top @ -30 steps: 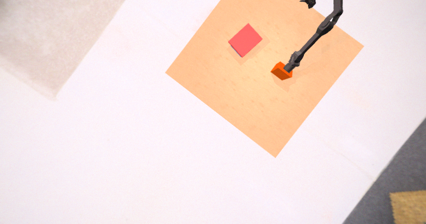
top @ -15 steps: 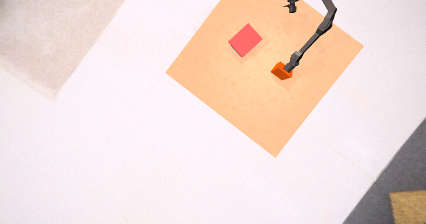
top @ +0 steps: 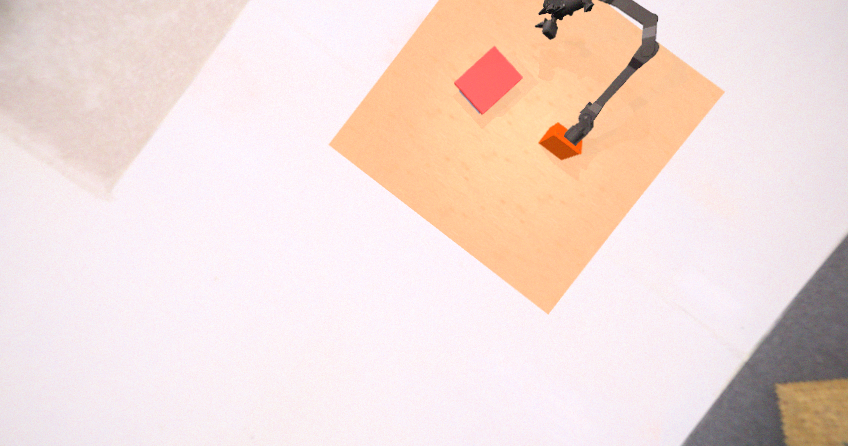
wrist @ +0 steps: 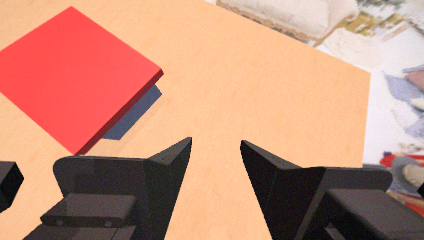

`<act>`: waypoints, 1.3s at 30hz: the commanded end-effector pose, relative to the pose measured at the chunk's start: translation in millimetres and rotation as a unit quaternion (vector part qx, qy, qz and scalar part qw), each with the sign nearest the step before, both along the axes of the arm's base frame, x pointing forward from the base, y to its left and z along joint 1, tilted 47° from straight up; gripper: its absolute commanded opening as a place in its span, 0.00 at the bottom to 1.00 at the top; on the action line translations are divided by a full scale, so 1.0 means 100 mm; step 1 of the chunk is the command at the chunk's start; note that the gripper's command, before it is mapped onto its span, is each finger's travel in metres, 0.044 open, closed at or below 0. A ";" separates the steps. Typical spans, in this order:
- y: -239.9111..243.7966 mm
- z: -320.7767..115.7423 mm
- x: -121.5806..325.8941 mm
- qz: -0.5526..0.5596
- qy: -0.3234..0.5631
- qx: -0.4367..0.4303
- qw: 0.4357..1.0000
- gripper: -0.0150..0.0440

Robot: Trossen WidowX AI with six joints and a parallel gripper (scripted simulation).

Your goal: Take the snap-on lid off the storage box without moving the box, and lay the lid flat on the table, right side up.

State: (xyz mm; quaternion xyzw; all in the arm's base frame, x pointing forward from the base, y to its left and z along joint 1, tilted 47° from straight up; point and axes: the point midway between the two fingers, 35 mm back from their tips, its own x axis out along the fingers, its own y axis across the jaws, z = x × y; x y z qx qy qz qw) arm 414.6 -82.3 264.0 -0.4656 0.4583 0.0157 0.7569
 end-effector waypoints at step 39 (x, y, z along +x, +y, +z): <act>2.01 -2.04 -1.12 -0.424 -0.431 0.467 0.646 0.65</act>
